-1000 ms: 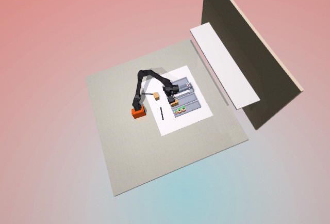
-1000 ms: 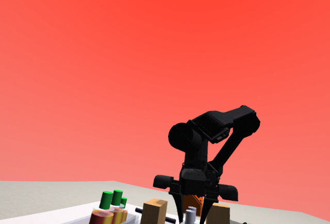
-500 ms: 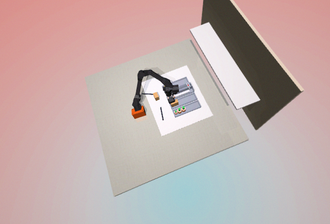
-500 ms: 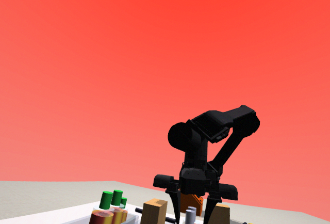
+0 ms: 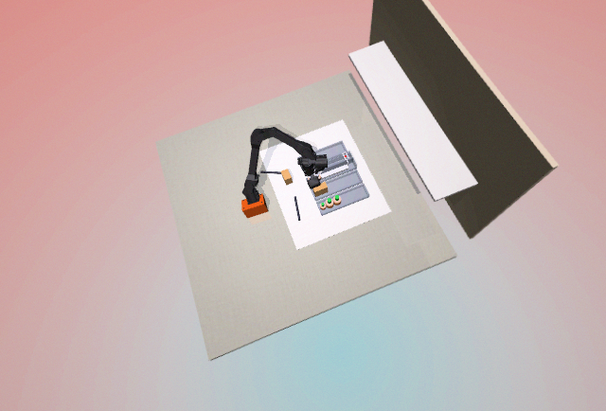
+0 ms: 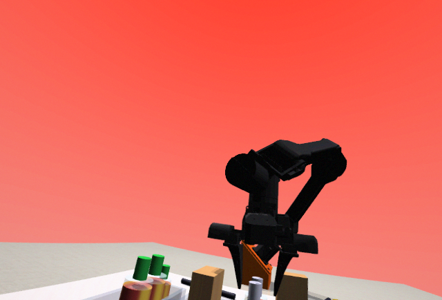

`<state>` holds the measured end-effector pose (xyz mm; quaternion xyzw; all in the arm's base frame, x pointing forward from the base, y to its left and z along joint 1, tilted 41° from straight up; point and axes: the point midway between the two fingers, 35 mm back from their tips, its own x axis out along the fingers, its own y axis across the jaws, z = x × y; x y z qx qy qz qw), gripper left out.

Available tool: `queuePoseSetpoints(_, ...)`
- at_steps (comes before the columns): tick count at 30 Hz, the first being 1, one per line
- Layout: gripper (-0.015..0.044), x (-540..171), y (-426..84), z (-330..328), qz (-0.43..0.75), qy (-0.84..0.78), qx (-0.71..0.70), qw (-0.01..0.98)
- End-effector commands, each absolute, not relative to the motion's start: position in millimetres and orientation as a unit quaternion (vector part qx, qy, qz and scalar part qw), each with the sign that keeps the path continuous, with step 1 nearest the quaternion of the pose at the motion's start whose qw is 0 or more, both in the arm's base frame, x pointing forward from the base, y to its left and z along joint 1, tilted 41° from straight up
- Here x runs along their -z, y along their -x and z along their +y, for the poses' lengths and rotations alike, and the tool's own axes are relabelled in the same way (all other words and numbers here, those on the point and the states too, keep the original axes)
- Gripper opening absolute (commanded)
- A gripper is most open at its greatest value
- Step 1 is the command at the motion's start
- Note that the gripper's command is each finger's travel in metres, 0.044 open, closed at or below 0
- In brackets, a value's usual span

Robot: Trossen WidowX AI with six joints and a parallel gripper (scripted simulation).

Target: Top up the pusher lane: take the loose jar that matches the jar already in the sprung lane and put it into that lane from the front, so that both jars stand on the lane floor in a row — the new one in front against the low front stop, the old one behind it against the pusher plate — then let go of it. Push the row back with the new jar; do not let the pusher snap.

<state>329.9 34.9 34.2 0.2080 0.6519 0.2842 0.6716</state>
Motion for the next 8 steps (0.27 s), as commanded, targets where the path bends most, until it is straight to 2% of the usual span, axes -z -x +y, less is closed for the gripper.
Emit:
queuePoseSetpoints(1, 0.0276, -33.0, -316.6, 32.0, 0.654, -0.206, -0.284, 0.671)
queuePoseSetpoints(8, 0.0276, -31.6, -292.2, 29.0, 0.654, -0.206, -0.283, 0.67)
